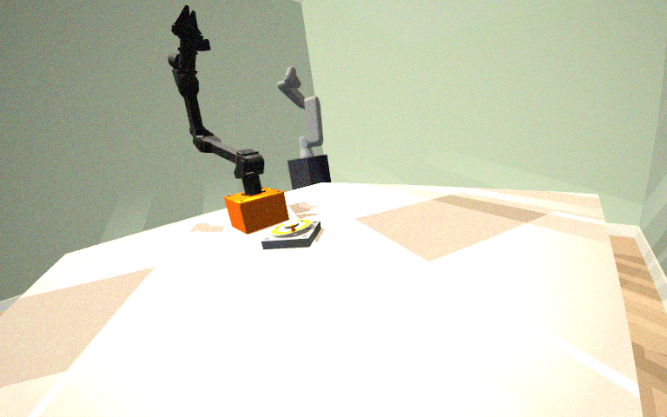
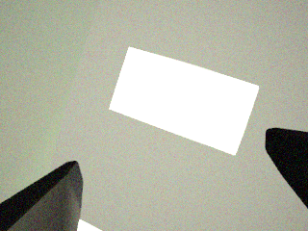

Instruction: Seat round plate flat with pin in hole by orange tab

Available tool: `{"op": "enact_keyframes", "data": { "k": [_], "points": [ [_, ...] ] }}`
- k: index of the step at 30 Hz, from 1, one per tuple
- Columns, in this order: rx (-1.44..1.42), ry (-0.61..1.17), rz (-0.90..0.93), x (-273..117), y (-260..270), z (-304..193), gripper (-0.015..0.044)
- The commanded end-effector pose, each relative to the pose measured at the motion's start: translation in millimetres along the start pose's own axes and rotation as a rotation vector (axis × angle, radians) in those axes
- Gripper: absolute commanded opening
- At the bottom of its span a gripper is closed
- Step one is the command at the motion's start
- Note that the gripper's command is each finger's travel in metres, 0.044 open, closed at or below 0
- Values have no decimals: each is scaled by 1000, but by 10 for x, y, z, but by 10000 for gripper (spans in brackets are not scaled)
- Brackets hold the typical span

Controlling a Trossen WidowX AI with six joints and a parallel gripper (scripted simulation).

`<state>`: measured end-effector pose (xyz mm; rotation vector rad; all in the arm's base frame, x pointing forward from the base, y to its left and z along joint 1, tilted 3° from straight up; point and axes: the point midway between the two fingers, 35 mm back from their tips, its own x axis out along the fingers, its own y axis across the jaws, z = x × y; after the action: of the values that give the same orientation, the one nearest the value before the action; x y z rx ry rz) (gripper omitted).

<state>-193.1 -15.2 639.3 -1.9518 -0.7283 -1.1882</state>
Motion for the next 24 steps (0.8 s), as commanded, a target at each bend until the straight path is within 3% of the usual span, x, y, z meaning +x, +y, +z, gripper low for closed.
{"op": "enact_keyframes", "data": {
  "k": [1,4,10,15,24],
  "points": [
    [9,-7,12,36,37,37,374],
    [120,-75,166,415,523,469,295],
    [237,-123,325,675,1048,872,137],
    [433,-132,617,857,1989,1470,6],
    [685,-67,1077,676,3485,2300,0]
  ]
}}
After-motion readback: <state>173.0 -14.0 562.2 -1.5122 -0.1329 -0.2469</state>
